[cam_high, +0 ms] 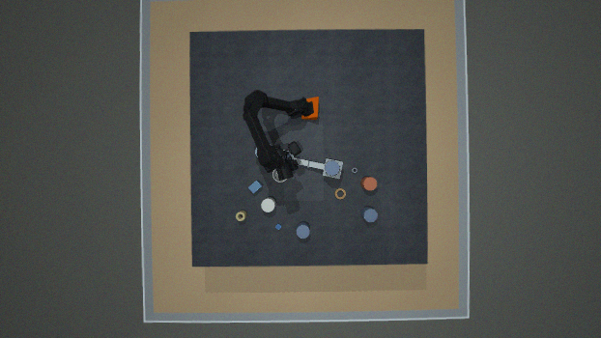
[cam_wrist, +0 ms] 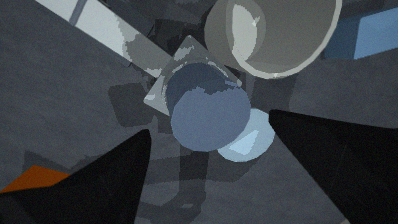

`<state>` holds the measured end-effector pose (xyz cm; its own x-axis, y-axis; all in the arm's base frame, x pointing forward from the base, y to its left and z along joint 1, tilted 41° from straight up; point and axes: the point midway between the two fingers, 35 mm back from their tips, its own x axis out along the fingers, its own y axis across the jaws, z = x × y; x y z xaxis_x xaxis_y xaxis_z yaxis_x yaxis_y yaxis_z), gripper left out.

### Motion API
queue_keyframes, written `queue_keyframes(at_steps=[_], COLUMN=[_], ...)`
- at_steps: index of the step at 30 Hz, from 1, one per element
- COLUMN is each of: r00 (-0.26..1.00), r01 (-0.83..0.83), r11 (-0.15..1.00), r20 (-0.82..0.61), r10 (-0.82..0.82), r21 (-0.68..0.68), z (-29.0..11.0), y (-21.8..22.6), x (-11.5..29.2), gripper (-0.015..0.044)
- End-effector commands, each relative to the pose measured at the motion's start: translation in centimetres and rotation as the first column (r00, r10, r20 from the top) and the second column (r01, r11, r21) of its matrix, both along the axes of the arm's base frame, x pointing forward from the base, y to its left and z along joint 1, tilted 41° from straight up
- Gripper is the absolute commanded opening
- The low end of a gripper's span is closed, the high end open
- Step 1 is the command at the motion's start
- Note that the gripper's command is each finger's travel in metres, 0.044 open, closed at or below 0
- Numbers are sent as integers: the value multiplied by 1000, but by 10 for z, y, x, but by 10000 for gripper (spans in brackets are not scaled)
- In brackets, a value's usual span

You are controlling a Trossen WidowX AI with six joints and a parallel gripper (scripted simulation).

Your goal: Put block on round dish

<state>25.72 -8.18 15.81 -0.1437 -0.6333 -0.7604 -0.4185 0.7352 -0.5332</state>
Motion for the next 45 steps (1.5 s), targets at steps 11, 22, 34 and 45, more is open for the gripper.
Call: queue_keyframes(at_steps=[11, 22, 34, 45], r00=[1000, 1000, 1000, 1000], r01=[-1, -1, -3, -3], r11=[1000, 1000, 1000, 1000], r20=[2, 3, 2, 2], r10=[1, 1, 3, 3], r21=[0, -1, -4, -4], z=[-16, -29, -44, -45], y=[-14, -26, -38, -40], x=[-3, -5, -9, -10], gripper=[440, 440, 440, 328])
